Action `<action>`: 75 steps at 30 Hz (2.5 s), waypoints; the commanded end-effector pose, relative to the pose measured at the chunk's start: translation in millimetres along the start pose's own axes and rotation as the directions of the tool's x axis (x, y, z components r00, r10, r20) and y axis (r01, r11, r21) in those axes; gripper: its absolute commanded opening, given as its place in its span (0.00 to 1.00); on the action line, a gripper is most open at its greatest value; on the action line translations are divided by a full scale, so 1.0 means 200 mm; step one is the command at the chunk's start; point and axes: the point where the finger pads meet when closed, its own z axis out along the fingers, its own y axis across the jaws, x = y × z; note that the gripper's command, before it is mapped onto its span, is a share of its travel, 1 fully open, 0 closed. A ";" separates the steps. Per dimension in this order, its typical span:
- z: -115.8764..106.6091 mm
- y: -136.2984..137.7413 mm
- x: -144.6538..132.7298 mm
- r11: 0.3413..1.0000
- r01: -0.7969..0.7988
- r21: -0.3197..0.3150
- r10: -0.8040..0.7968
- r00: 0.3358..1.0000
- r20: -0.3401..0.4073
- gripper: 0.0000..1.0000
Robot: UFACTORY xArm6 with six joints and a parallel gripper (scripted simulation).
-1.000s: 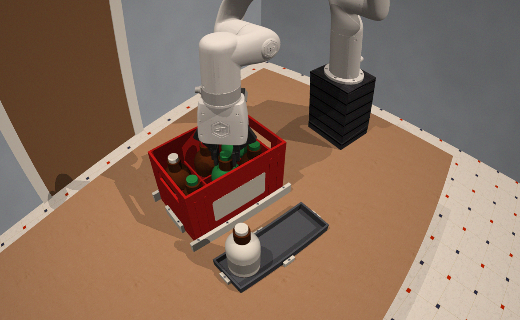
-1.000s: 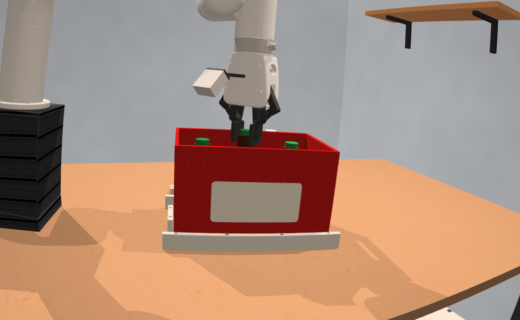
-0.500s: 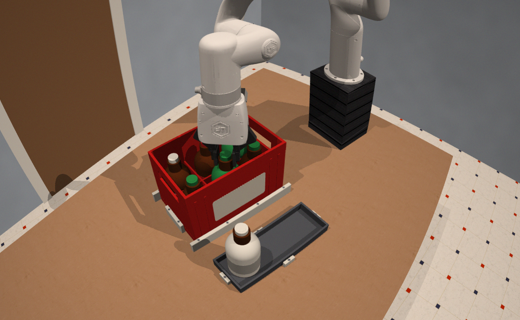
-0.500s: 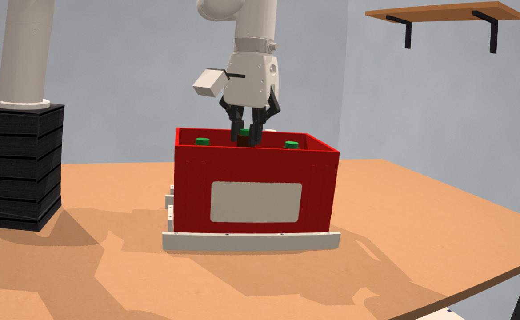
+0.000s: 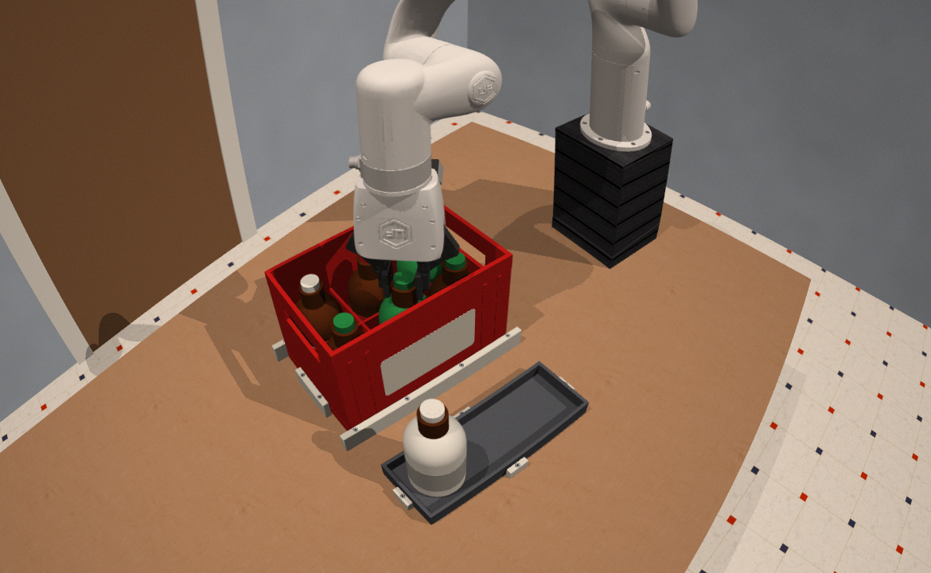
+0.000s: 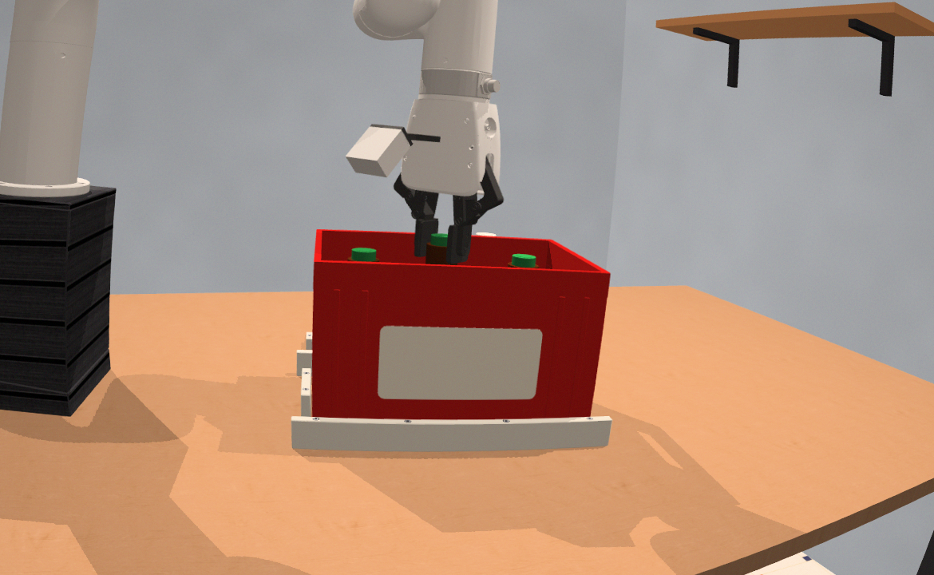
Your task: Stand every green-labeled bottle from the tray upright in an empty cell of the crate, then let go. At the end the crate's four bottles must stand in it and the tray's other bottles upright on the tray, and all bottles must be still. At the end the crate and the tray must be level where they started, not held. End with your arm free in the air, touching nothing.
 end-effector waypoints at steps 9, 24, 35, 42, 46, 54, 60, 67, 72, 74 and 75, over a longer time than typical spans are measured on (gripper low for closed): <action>0.01 -0.01 -0.01 1.000 0.000 0.003 0.000 1.000 0.003 0.00; 0.05 -0.01 -0.01 1.000 0.000 0.003 0.000 1.000 0.003 0.00; 0.07 -0.01 -0.01 1.000 0.000 0.003 0.000 1.000 0.003 0.00; 0.07 -0.01 -0.01 1.000 0.000 0.003 0.000 1.000 0.003 0.00; 0.08 -0.01 -0.01 1.000 0.000 0.003 0.000 1.000 0.003 0.00; 0.08 -0.01 -0.01 1.000 0.000 0.003 0.000 1.000 0.003 0.00; 0.08 -0.01 -0.01 1.000 0.000 0.003 0.000 1.000 0.003 0.00; 0.08 -0.01 -0.01 1.000 0.000 0.003 0.000 1.000 0.003 0.65; 0.08 -0.01 -0.01 1.000 0.000 0.003 0.000 1.000 0.003 0.65; 0.08 -0.01 -0.01 1.000 0.000 0.003 0.000 1.000 0.003 0.65; 0.08 -0.01 -0.01 1.000 0.000 0.003 0.000 1.000 0.003 0.65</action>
